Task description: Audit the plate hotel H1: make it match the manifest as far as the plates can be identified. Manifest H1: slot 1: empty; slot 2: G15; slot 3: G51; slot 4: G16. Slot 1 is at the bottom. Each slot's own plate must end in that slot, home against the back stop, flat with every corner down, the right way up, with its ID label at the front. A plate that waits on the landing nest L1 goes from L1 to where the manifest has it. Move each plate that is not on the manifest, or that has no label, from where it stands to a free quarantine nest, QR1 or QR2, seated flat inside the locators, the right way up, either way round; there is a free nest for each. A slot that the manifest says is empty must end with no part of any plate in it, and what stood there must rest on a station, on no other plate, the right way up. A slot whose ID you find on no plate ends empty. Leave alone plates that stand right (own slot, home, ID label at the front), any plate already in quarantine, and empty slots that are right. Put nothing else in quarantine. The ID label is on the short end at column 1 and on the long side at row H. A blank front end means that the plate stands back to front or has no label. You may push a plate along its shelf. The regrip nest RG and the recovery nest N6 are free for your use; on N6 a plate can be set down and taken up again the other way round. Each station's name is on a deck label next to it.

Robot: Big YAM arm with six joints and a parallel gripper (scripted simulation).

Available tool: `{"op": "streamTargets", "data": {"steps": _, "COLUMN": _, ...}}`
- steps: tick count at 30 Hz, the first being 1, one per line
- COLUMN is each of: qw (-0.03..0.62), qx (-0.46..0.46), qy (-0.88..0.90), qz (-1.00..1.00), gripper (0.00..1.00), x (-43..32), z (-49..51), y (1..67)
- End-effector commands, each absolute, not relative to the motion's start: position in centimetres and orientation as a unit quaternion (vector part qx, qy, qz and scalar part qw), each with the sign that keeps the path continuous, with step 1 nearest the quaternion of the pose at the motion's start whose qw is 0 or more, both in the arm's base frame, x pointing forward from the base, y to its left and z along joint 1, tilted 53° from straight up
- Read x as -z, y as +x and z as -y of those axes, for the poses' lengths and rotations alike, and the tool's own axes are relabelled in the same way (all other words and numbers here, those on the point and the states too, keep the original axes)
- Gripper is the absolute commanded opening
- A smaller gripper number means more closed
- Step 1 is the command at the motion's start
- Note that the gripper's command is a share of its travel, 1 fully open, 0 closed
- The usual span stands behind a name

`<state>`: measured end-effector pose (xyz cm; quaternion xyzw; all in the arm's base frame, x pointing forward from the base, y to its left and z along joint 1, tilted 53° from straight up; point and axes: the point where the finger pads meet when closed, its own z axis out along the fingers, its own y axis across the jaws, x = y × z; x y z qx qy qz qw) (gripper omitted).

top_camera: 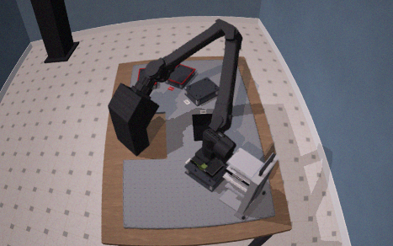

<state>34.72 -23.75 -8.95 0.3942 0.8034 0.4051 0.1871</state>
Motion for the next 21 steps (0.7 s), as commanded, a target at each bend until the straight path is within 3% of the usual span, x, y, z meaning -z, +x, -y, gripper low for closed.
{"op": "streamTargets", "data": {"steps": 1, "qw": 0.210, "qx": -0.393, "qy": 0.390, "qz": -0.806, "gripper": 0.86, "x": 7.7, "z": 26.0, "y": 34.7}}
{"op": "streamTargets", "data": {"steps": 21, "qw": 0.211, "qx": -0.391, "qy": 0.390, "qz": -0.806, "gripper": 0.86, "x": 6.7, "z": 27.0, "y": 33.6}}
